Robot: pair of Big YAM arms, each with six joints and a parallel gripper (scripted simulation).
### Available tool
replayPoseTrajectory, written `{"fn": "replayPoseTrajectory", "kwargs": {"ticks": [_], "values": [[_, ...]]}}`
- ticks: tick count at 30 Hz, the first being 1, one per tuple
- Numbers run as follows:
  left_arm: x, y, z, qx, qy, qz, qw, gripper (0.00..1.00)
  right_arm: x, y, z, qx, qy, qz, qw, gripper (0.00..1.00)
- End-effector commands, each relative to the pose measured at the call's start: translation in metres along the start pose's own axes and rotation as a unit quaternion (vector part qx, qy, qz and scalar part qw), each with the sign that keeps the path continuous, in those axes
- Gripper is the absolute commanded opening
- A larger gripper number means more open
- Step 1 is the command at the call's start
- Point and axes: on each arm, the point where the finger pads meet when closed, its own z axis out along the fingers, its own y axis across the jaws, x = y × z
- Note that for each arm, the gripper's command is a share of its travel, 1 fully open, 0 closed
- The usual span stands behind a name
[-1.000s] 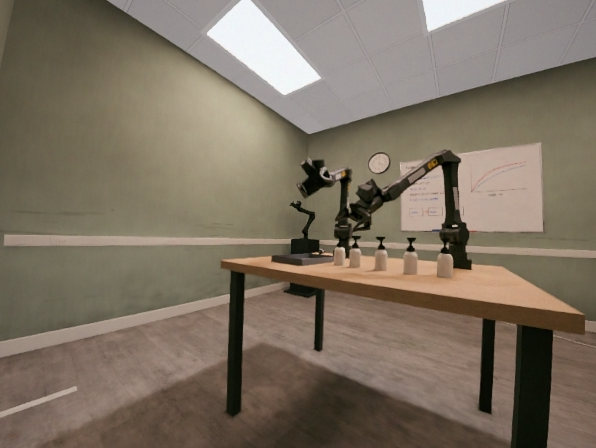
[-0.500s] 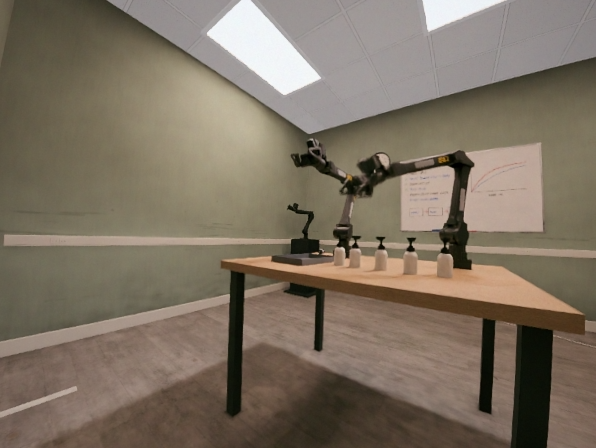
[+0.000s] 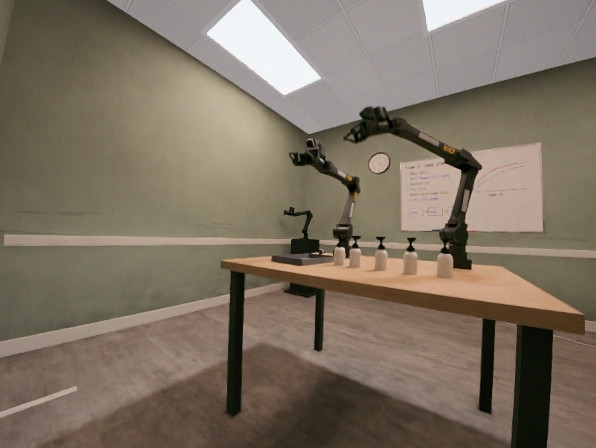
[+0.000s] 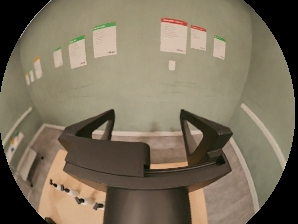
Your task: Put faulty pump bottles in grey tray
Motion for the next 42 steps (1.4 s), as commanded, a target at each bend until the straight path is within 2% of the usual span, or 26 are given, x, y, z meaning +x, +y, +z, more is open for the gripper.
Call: {"fn": "replayPoseTrajectory", "kwargs": {"ticks": [1,6,13,14,15,17,18,22,23,25,29,32,37,40,42], "values": [[-0.036,-0.012,-0.004,0.011,0.003,0.039,0.999,1.0,-0.011,-0.008,-0.002,0.009,-0.007,-0.006,1.0,1.0],[-0.058,-0.02,-0.013,0.019,-0.003,0.048,0.999,1.0,-0.011,-0.008,-0.002,0.009,-0.007,-0.006,1.0,1.0],[-0.062,-0.02,-0.015,0.019,-0.005,0.041,0.999,1.0,-0.011,-0.008,-0.002,0.009,-0.007,-0.006,1.0,1.0],[-0.061,-0.02,-0.015,0.019,-0.004,0.041,0.999,1.0,-0.029,-0.002,-0.005,0.003,-0.017,-0.011,1.0,0.89],[-0.046,-0.015,-0.006,0.015,0.012,0.031,0.999,0.89,-0.03,-0.001,-0.009,0.003,-0.015,-0.011,1.0,0.77],[-0.037,-0.004,-0.003,0.005,0.026,0.009,1.0,0.66,-0.023,0.008,-0.011,-0.004,0.004,-0.004,1.0,0.55],[-0.02,0.001,-0.004,0.0,0.044,-0.005,0.999,0.55,-0.018,0.01,-0.014,-0.004,0.017,-0.003,1.0,0.43],[0.047,0.034,0.008,-0.036,0.131,-0.074,0.988,0.09,0.011,0.024,-0.03,-0.004,0.1,0.008,0.995,0.0],[0.064,0.041,0.01,-0.046,0.152,-0.088,0.983,0.0,0.017,0.028,-0.034,-0.003,0.119,0.009,0.993,0.0],[0.064,0.041,0.01,-0.046,0.152,-0.088,0.983,0.0,0.017,0.028,-0.034,-0.003,0.119,0.009,0.993,0.0],[0.148,0.069,0.012,-0.096,0.253,-0.164,0.949,0.0,0.066,0.047,-0.047,0.001,0.235,0.015,0.972,0.0],[0.203,0.078,0.014,-0.127,0.32,-0.204,0.916,0.0,0.088,0.058,-0.061,0.005,0.297,0.017,0.955,0.0],[0.284,0.077,-0.003,-0.181,0.418,-0.258,0.852,0.0,0.131,0.08,-0.088,0.011,0.415,0.021,0.91,0.0],[0.326,0.078,-0.019,-0.217,0.469,-0.284,0.807,0.0,0.16,0.095,-0.106,0.015,0.491,0.021,0.871,0.0],[0.326,0.078,-0.019,-0.217,0.469,-0.284,0.807,0.0,0.16,0.095,-0.106,0.015,0.491,0.021,0.871,0.0]]}}
